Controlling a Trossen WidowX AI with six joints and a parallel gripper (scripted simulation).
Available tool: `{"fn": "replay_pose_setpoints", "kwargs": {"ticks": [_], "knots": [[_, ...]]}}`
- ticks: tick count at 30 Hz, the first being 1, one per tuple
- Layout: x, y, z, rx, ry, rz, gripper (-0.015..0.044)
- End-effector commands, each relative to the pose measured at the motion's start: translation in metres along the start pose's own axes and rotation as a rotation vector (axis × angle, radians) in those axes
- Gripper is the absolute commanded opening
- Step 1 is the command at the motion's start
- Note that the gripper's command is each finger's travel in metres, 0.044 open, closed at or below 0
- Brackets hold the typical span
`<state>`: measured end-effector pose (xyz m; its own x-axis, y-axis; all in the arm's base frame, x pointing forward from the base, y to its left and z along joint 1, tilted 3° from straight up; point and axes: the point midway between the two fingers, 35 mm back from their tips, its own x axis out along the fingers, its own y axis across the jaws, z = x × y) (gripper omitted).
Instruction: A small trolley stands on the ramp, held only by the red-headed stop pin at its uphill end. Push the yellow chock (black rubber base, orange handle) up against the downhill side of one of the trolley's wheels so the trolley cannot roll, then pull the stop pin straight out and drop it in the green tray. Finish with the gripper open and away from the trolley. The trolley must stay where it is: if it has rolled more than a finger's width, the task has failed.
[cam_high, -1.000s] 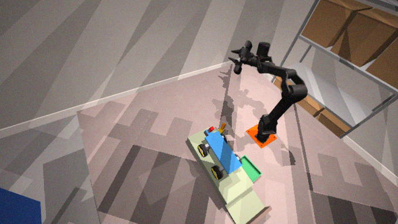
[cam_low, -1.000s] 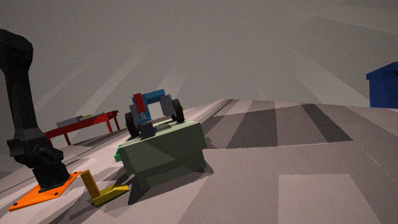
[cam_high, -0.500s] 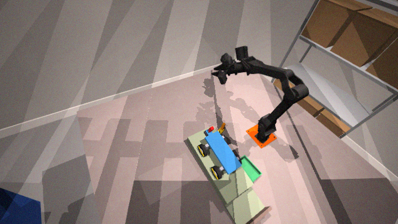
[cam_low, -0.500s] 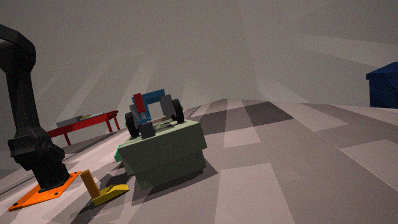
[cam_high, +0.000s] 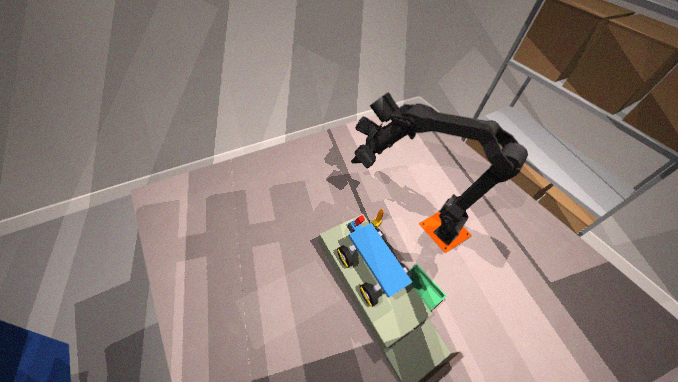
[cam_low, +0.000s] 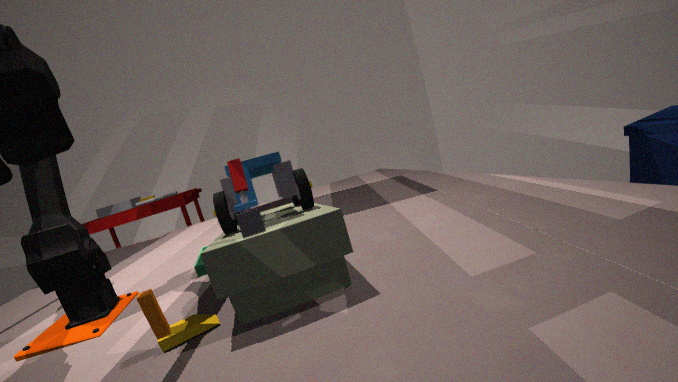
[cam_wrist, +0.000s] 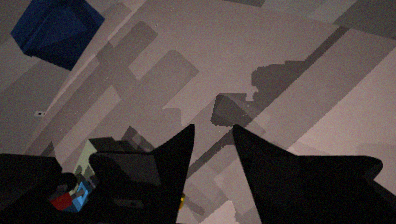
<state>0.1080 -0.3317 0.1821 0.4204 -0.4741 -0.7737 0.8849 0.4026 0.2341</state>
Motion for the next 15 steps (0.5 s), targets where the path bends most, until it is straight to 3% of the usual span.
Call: {"fn": "replay_pose_setpoints", "kwargs": {"ticks": [1,15], "knots": [[0.000,0.022,-0.018,0.053,0.100,-0.006,0.0190],[-0.032,0.086,-0.105,0.177,0.497,-0.184,0.0190]]}}
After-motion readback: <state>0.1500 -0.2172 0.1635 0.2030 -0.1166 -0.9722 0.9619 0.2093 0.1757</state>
